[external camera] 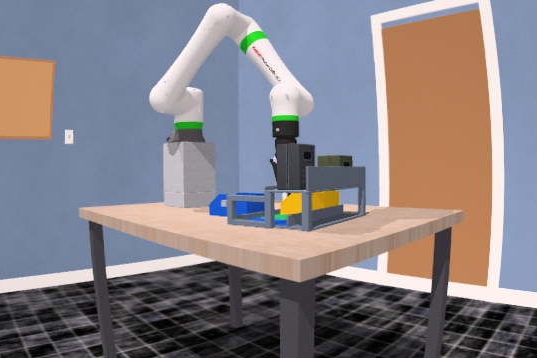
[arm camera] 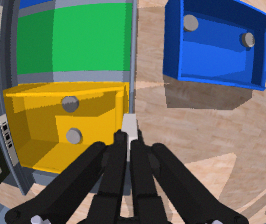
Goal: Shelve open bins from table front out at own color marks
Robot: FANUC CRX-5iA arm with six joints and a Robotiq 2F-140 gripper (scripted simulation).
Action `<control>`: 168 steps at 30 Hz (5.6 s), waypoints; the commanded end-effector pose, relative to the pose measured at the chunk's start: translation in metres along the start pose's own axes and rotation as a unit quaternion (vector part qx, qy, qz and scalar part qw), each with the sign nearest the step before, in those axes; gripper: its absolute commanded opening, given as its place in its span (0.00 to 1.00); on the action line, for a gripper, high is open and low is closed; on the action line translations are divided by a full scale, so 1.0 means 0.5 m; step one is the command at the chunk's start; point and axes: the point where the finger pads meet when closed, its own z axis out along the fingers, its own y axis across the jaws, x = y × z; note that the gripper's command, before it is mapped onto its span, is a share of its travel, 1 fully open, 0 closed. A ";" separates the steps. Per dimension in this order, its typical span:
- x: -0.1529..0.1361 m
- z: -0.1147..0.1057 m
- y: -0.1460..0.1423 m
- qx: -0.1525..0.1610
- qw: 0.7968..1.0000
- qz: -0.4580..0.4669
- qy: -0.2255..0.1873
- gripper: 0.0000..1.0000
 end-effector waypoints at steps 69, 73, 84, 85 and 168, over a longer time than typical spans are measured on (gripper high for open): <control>0.000 -0.124 0.039 0.000 1.000 0.000 0.000 0.00; 0.000 -0.146 0.039 0.000 1.000 0.000 0.000 0.00; 0.000 -0.160 0.039 0.000 1.000 0.000 0.000 0.00; 0.000 -0.160 0.039 0.000 1.000 0.000 0.000 0.00; 0.133 -0.255 0.248 0.000 0.707 0.707 0.000 0.15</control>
